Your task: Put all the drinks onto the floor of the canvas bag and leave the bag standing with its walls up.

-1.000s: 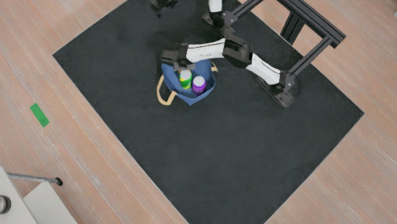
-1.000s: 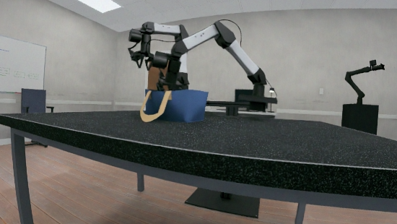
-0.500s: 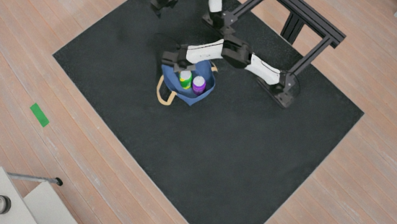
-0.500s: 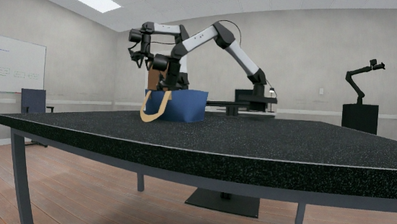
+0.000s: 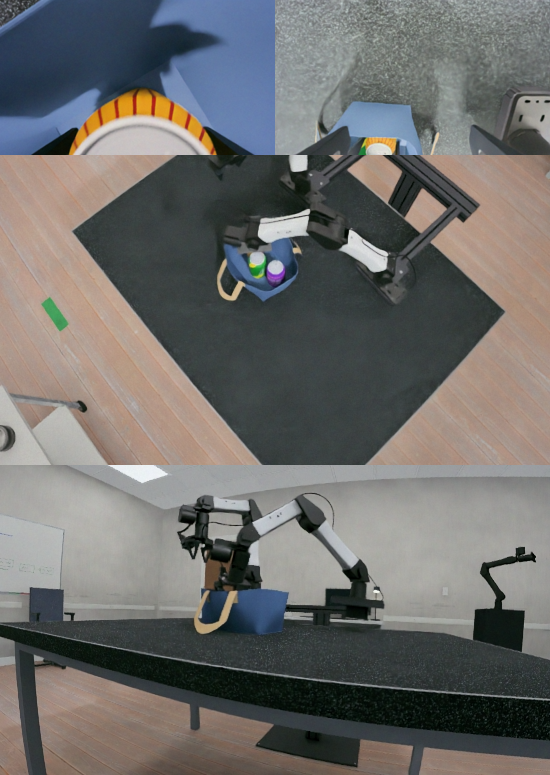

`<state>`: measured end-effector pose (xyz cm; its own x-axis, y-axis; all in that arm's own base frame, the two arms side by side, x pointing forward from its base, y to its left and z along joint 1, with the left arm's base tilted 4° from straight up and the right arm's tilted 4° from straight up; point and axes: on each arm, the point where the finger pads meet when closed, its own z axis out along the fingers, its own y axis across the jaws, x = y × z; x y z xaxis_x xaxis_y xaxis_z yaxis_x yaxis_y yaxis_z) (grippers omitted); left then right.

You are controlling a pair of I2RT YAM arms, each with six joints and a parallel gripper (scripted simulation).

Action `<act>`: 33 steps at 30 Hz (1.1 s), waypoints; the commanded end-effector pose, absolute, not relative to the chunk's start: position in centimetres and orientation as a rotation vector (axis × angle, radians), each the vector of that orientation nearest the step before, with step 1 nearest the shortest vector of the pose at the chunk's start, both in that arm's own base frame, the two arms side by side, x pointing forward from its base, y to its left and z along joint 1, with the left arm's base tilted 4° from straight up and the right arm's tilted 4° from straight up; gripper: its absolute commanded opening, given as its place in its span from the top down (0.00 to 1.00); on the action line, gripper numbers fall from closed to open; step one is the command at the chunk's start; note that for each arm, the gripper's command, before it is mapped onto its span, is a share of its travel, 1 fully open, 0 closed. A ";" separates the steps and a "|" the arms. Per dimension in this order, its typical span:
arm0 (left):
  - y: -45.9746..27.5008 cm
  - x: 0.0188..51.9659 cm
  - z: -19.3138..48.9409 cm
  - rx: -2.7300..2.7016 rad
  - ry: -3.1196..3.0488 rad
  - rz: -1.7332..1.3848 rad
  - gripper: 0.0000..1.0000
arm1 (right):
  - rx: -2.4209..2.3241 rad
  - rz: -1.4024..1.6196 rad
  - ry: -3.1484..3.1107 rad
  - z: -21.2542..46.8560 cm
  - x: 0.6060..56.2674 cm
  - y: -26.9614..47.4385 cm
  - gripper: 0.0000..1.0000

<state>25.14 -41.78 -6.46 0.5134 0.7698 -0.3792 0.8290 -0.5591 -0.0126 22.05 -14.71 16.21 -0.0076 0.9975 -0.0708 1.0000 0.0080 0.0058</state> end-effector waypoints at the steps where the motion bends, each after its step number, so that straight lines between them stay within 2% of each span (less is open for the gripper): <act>1: -42.7 25.7 -5.4 2.547 1.341 -0.524 0.16 | 2.158 -0.076 2.183 16.4 21.9 -14.6 0.14; 25: -42.7 25.7 -5.4 2.547 1.341 -0.524 0.14 | 2.158 -0.076 2.183 16.4 21.9 -14.6 0.14; 26: -43.1 25.5 -2.5 2.534 1.336 -0.519 0.14 | 2.158 -0.076 2.183 16.4 21.9 -14.6 0.14; 33: -43.2 25.1 -1.0 2.543 1.334 -0.523 0.14 | 2.158 -0.076 2.183 16.4 21.9 -14.6 0.14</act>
